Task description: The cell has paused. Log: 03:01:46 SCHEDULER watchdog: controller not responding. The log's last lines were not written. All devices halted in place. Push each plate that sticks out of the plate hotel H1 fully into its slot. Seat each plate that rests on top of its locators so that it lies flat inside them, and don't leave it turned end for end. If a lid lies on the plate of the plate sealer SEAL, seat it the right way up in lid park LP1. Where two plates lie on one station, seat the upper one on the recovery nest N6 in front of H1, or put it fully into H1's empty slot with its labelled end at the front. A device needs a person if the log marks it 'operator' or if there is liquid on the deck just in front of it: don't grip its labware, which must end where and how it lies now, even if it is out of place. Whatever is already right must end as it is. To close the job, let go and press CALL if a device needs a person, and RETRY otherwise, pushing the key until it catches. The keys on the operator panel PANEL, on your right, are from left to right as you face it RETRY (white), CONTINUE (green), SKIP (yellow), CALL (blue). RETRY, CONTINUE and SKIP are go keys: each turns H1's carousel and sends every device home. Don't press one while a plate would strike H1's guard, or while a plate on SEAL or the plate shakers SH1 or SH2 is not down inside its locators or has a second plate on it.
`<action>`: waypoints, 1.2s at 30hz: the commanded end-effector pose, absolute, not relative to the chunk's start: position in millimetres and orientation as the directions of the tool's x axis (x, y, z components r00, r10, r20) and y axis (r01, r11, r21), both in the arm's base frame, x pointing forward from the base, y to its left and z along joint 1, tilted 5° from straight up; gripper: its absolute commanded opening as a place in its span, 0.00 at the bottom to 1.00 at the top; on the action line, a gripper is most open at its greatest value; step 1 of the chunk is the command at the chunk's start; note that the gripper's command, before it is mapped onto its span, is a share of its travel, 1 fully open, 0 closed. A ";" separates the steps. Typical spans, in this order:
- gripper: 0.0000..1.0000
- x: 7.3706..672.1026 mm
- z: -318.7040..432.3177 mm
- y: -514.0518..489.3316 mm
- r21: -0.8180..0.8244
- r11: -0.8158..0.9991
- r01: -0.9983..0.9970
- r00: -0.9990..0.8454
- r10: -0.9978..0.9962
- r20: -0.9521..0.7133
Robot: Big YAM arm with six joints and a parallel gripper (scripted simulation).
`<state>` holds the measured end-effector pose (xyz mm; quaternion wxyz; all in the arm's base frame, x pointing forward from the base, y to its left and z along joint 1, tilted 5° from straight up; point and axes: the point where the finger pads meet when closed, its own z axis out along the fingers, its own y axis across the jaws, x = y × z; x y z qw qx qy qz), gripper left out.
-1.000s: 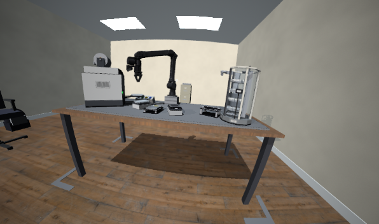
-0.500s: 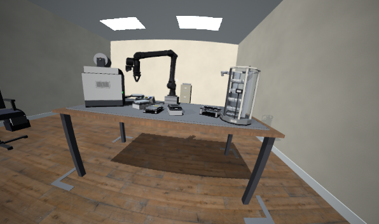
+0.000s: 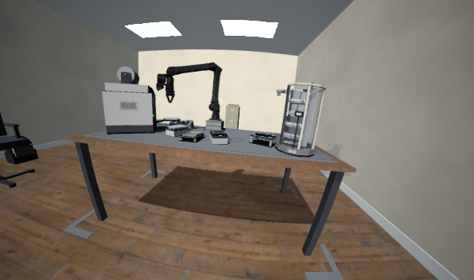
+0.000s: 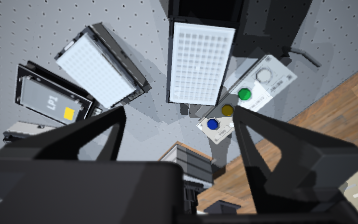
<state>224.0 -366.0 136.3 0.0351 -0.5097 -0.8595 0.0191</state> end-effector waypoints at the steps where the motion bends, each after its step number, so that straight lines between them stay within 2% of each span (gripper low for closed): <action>1: 1.00 214.8 145.8 -372.4 -0.066 0.420 0.905 -0.421 0.907 0.006; 11: 1.00 182.7 143.9 -382.3 -0.071 0.100 0.992 -0.101 0.995 -0.013; 36: 1.00 115.1 146.9 -400.0 -0.074 0.121 0.990 -0.122 0.993 -0.007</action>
